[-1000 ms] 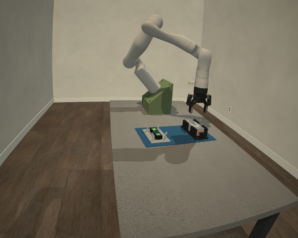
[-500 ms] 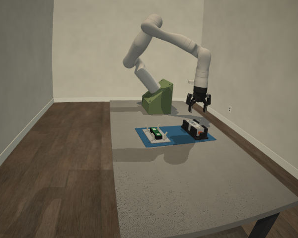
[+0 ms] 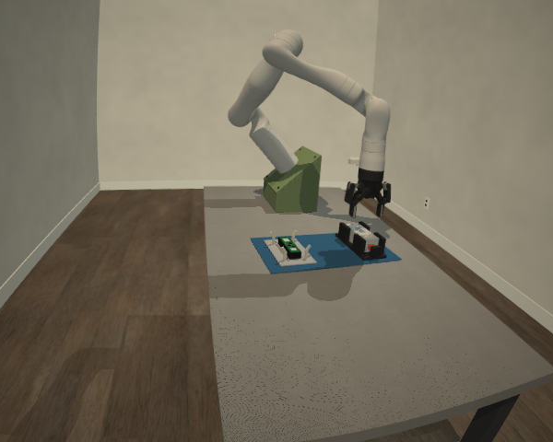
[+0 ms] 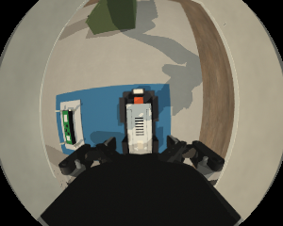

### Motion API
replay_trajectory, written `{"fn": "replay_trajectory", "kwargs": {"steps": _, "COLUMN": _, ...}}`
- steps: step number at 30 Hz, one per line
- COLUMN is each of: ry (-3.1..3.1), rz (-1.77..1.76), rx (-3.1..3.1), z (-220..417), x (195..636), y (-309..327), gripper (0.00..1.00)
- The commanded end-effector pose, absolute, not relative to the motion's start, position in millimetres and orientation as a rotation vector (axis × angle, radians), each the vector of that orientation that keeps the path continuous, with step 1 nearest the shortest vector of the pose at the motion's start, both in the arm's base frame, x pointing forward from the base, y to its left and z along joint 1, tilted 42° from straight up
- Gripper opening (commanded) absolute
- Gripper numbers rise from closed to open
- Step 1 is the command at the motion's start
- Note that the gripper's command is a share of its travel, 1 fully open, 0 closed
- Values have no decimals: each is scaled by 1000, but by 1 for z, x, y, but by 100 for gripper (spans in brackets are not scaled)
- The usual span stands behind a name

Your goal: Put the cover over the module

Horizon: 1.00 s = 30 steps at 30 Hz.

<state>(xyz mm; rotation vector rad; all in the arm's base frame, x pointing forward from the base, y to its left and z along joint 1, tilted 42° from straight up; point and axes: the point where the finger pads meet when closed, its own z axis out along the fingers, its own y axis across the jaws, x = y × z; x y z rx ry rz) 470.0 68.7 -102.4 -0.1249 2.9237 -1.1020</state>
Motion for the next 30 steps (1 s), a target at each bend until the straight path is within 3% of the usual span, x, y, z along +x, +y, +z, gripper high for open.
{"fn": "replay_trajectory", "kwargs": {"steps": 1, "ry": 2932, "rz": -1116, "rx": -122, "z": -115, "x": 466, "y": 55, "gripper": 100}}
{"fn": "replay_trajectory", "kwargs": {"steps": 30, "ry": 2931, "rz": -1115, "rx": -122, "z": -161, "x": 468, "y": 12, "gripper": 100}}
